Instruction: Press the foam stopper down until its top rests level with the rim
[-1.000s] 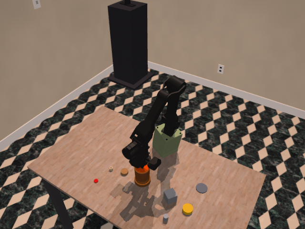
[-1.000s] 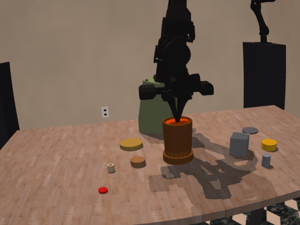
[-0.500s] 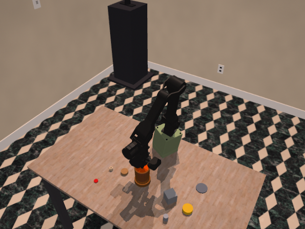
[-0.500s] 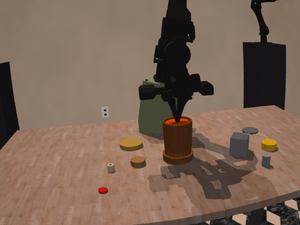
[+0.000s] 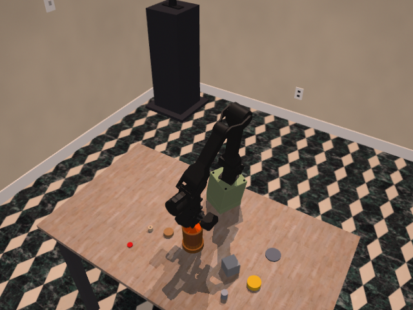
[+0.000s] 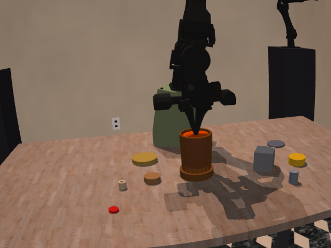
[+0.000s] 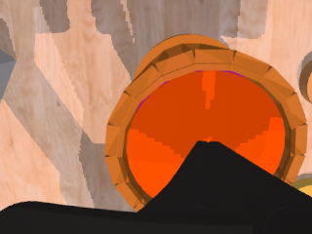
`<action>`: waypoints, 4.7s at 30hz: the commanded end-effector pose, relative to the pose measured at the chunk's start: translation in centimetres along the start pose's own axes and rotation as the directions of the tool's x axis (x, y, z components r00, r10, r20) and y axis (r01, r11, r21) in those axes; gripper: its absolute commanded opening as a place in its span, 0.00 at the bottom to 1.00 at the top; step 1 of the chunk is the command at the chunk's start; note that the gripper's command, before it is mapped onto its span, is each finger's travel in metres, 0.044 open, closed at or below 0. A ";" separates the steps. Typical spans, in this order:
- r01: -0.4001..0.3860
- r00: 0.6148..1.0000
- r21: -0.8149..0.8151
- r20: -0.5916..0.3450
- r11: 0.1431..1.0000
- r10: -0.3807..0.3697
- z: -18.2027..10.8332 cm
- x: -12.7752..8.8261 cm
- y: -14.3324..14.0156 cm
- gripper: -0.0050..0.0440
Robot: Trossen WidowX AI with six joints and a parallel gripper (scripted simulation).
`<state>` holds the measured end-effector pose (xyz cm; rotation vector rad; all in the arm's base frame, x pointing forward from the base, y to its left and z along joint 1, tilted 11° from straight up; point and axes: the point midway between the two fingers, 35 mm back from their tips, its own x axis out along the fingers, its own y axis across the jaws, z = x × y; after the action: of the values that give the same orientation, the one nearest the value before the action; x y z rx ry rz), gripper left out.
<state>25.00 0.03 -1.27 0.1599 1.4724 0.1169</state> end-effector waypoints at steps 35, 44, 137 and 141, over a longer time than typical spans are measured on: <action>0.000 1.000 0.001 0.000 1.000 0.000 -0.4 0.4 0.1 0.10; 0.000 1.000 0.001 0.000 1.000 0.000 -0.4 0.5 0.1 0.10; 0.000 1.000 0.001 -0.001 1.000 0.000 -1.0 1.2 0.1 0.10; 0.000 1.000 0.001 -0.001 1.000 0.000 -1.0 1.2 0.1 0.10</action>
<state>24.96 0.16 -1.92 0.1574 1.4452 0.1146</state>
